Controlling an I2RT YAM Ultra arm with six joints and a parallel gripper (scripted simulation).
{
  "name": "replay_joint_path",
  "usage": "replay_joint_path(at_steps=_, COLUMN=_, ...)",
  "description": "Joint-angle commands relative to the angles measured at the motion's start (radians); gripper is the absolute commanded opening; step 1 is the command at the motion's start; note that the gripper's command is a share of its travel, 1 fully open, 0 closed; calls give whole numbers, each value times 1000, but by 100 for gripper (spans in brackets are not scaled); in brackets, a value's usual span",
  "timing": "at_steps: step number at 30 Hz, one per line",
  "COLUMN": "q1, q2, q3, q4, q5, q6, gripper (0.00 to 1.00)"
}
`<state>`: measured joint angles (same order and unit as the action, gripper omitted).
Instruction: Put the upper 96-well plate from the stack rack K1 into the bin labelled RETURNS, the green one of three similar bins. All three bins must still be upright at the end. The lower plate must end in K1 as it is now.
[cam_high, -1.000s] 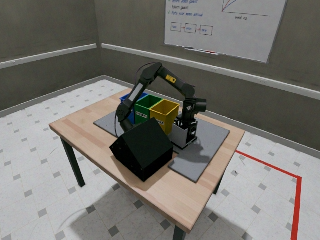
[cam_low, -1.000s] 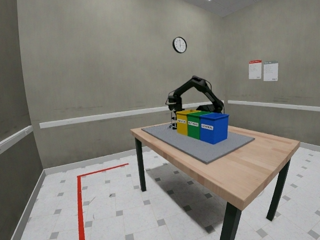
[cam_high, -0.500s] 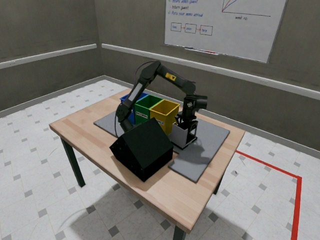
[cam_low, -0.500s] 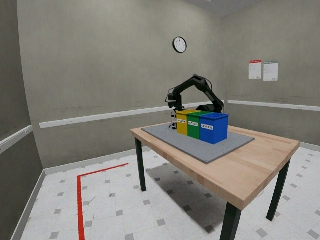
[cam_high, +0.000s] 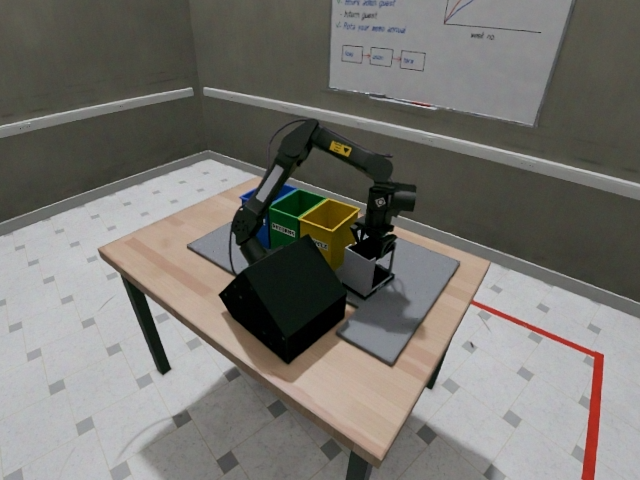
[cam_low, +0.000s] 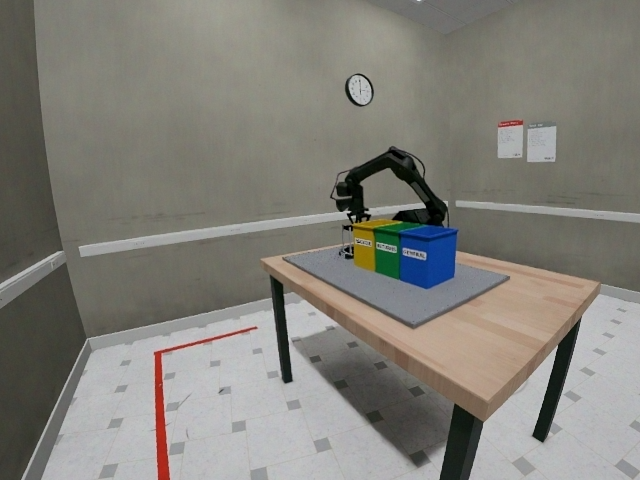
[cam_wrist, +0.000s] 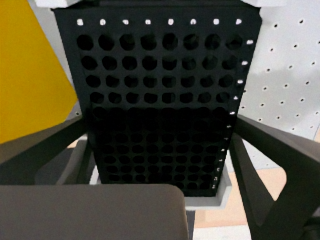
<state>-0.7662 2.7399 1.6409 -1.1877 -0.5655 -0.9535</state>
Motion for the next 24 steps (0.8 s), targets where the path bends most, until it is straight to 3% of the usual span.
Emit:
replay_joint_path(at_steps=1, q1=-41, q2=-40, q3=50, q4=-43, q5=-2, q6=-15, gripper=0)
replay_joint_path(at_steps=24, q1=-87, q2=-39, q3=169, q4=-183, q5=33, q6=-56, gripper=0)
